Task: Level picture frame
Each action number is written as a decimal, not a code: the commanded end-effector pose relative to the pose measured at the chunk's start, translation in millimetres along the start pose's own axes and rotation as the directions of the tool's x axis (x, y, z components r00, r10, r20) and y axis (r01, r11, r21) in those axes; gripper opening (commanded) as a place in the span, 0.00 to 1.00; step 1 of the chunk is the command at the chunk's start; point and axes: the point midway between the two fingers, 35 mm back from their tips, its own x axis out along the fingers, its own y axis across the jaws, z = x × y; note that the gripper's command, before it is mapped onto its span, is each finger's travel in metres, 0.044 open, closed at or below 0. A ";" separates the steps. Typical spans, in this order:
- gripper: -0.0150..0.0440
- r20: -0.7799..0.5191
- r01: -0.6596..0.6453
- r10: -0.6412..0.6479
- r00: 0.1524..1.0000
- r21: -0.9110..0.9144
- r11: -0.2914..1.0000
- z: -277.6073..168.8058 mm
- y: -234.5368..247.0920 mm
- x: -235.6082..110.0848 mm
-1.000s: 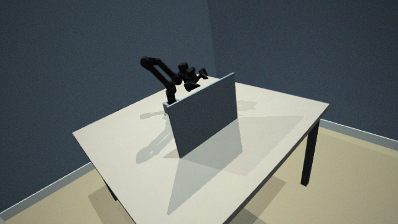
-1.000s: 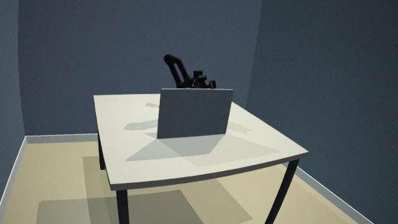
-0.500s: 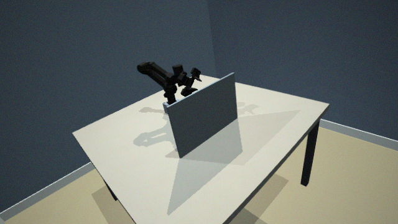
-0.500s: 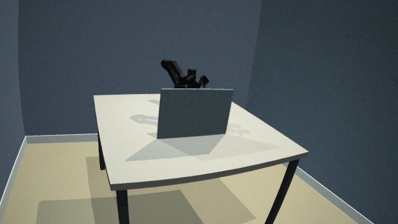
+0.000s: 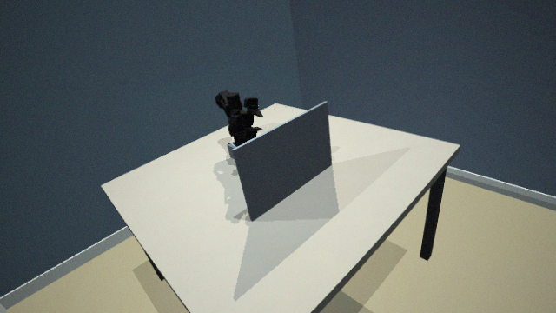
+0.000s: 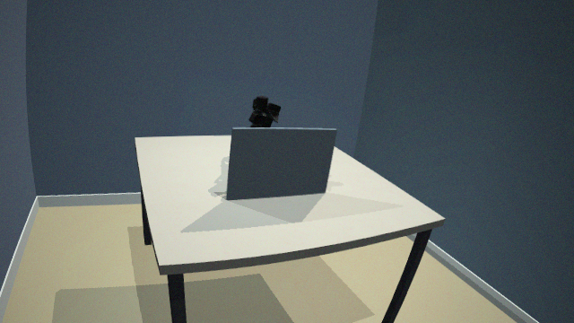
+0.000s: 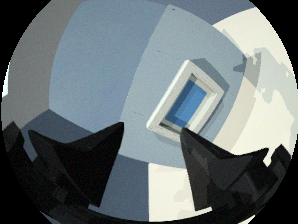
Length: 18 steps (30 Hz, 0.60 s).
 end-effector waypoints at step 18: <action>0.69 -0.026 0.019 -0.010 1.000 0.364 0.931 9.8 -6.0 -38.7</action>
